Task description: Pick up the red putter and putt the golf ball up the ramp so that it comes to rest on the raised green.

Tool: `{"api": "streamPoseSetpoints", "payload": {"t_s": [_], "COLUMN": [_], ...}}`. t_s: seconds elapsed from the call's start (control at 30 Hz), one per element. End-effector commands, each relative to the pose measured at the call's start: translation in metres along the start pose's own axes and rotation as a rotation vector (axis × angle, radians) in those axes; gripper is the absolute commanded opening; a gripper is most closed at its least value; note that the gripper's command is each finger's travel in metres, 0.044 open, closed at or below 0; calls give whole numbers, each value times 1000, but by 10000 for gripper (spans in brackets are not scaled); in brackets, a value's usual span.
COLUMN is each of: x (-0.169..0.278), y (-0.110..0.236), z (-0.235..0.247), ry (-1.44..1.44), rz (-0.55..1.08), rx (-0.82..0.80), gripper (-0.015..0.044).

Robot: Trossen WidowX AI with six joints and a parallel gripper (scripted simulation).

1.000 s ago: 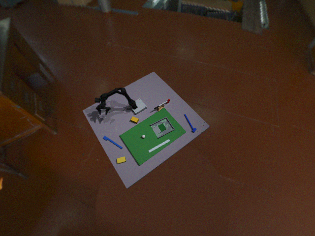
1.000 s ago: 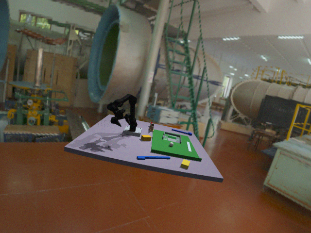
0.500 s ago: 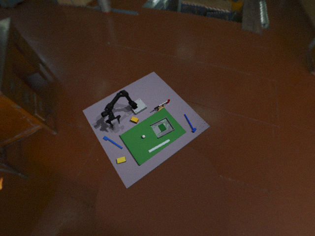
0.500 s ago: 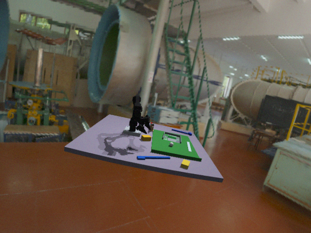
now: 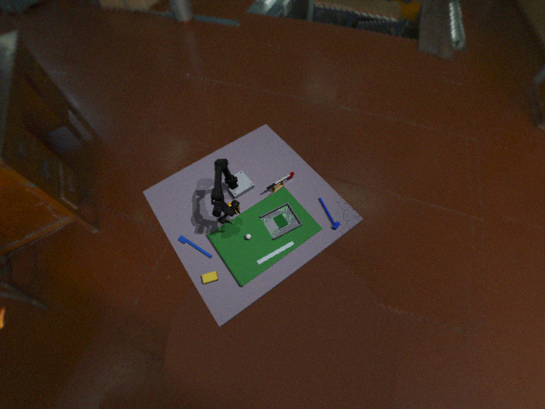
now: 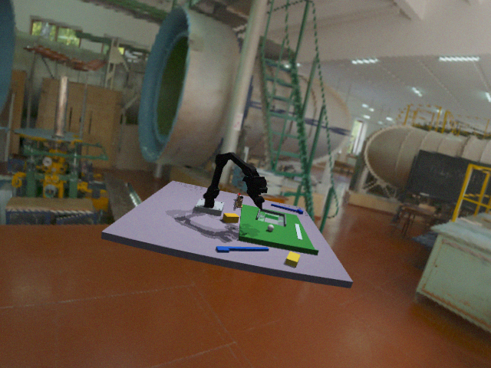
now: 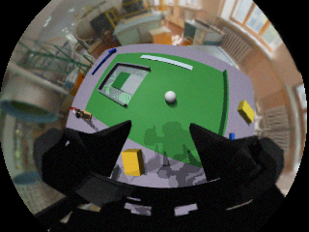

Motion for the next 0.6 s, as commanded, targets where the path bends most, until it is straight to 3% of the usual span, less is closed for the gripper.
{"api": "streamPoseSetpoints", "payload": {"t_s": [0.0,0.3,0.57], "x": [-42,-113,-136], "y": [-29,-75,-89], "z": [36,149,267], "ry": [167,578,978], "rz": [74,226,347], "rx": [-99,-277,-385], "gripper": [440,440,440]}}
Point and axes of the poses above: the point midway between the two fingers, 35 mm back from their tips, its own y axis back along the fingers, its own z axis across the jaws, x = y × z, the point moved 9 cm from there along y, back along the fingers, and after that the axes turned 12 degrees about y, right-handed, at the moved point
